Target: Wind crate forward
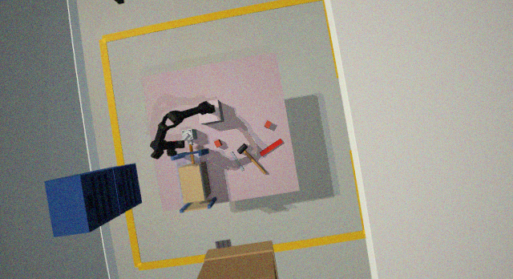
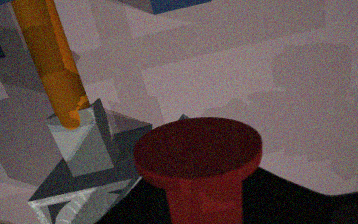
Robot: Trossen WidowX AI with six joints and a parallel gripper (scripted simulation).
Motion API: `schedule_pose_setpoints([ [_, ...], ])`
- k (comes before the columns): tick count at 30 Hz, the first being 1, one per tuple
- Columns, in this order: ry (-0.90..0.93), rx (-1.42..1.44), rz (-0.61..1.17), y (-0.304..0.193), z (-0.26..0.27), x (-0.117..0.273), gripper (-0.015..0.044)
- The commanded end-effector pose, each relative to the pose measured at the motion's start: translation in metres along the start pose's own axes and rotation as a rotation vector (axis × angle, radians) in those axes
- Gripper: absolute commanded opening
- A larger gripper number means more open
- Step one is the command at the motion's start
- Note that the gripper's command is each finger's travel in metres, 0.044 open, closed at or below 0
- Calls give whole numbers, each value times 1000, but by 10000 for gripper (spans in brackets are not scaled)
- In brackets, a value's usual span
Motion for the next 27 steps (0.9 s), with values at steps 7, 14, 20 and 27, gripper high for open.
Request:
schedule_pose_setpoints([
  [7, 36, 16, -22, 15, 23, 0, 0],
  [14, 36, 16, -22, 19, 31, 0, 0],
  [20, 37, 16, -22, 21, 38, 0, 0],
  [27, 37, 16, -22, 23, 47, 1, 0],
])
Point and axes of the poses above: the point midway between the two fingers, 35 mm back from their tips, its own x axis back along the fingers, its own z axis across the jaws, y = z × x, the point moved 3 cm from there along x, back along the fingers, and after that the axes turned 1 degree about x, right-handed, at the moved point
